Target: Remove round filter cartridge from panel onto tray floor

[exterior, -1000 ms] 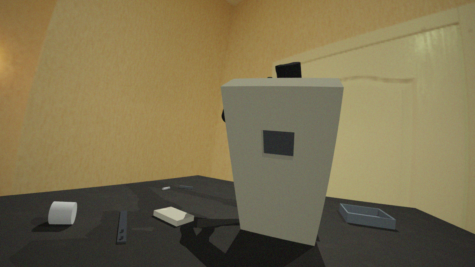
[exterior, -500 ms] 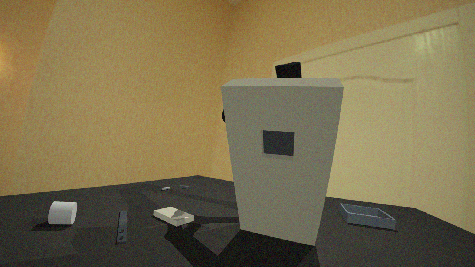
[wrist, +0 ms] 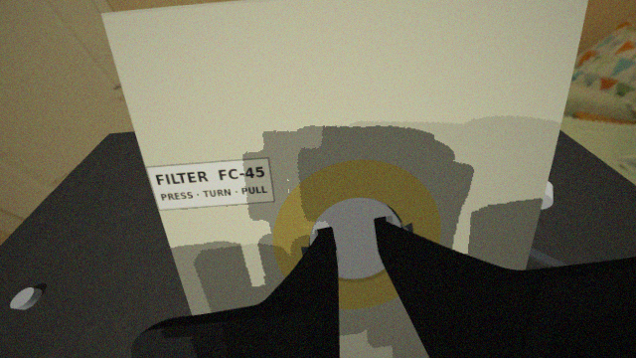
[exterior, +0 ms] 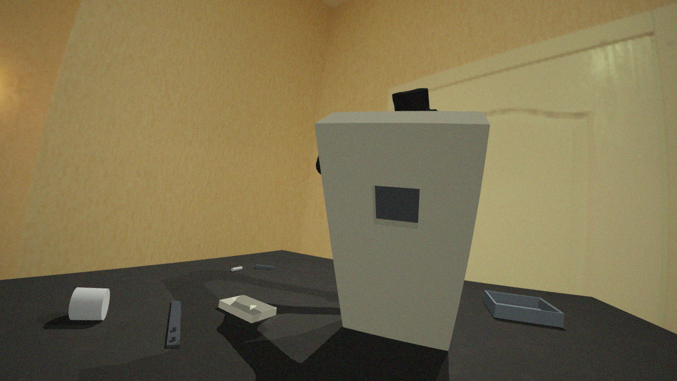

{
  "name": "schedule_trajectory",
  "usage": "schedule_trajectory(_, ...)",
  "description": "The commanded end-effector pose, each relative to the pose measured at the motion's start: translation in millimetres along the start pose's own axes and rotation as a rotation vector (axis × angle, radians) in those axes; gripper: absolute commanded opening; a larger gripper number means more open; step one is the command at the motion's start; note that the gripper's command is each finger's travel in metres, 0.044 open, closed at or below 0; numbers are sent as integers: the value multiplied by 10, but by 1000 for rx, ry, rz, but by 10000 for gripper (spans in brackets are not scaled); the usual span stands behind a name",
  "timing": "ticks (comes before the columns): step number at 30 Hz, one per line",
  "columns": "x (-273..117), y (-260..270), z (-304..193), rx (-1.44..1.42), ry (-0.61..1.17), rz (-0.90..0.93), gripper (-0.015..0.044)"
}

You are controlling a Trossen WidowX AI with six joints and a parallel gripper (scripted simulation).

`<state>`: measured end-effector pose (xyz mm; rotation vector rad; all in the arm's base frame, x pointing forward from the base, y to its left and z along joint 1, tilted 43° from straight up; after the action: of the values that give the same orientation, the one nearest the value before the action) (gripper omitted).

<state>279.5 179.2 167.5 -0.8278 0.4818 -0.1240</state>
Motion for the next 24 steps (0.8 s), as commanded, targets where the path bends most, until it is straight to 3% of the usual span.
schedule_trajectory(1,49,-2,0,-15,12,11,0)
schedule_trajectory(18,-692,0,3,-18,15,14,0)
schedule_trajectory(24,-719,-5,-19,-18,13,12,0)
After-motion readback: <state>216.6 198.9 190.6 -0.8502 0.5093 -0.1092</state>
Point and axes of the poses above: the point midway between the two fingers, 35 mm back from their tips, its own x axis out along the fingers, its own y axis across the jaws, z = x × y, the point moved 4 cm from there along -x, back along the fingers, and after that the axes turned 1 degree about -x, right-handed, at the moved point
